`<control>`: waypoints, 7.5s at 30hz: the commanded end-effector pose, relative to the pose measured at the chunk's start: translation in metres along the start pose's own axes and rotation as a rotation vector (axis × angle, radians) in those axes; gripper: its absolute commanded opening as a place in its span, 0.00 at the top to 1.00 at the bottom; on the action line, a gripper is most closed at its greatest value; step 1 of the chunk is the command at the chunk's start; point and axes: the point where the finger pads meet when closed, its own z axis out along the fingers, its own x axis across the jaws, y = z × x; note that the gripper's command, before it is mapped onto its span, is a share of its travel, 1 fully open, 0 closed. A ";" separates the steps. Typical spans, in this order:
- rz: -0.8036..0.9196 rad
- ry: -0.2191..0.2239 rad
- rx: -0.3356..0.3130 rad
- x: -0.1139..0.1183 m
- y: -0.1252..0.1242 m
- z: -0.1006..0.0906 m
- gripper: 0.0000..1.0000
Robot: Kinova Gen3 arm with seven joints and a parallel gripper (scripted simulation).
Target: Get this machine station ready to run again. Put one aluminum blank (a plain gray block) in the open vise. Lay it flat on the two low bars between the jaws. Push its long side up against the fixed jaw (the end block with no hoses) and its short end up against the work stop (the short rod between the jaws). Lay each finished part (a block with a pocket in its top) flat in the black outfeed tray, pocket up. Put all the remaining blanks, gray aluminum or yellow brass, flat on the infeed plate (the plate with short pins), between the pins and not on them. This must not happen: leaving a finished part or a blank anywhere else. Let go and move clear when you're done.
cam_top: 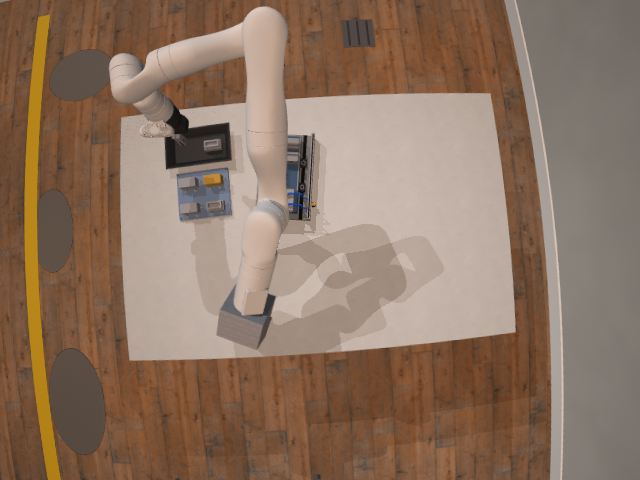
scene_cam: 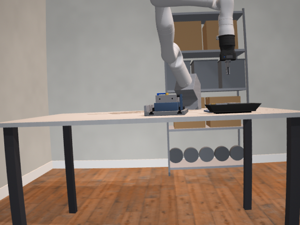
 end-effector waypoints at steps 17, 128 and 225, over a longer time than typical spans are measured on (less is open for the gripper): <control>0.036 -0.005 -0.002 0.004 0.116 0.003 1.00; 0.036 -0.005 -0.002 0.004 0.116 0.065 1.00; 0.036 -0.006 -0.002 -0.305 0.081 0.001 1.00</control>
